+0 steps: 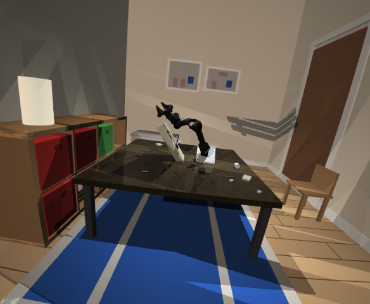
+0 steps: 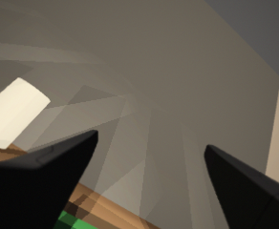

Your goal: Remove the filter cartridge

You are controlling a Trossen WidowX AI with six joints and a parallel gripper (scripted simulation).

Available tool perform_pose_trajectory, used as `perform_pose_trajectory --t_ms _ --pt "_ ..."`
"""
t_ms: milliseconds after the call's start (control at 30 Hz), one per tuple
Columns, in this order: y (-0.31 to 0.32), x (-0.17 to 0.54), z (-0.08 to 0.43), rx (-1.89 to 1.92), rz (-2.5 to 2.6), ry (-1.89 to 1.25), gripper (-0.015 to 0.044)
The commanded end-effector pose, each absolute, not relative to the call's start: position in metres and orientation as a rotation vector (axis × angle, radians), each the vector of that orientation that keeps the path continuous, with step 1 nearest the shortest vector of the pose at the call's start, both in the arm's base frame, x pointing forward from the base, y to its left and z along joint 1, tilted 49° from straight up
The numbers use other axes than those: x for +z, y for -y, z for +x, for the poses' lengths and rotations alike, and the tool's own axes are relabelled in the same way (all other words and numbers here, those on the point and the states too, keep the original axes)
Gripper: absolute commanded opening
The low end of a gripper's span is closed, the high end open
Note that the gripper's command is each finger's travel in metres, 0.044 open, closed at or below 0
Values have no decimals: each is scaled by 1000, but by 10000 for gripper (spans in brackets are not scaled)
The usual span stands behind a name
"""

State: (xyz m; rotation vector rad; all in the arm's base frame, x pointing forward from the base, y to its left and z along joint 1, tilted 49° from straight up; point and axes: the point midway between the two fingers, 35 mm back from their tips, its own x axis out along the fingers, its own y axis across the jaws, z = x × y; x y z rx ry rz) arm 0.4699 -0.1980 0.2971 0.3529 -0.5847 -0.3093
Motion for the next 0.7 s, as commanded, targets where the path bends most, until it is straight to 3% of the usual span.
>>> perform_pose_trajectory --t_ms 0,167,333,667 --pt "199 296 470 -310 347 572 374" --pt "221 249 469 -301 201 201 242" --pt "237 194 432 -260 135 -166 113" --pt "186 134 370 100 203 -518 113"
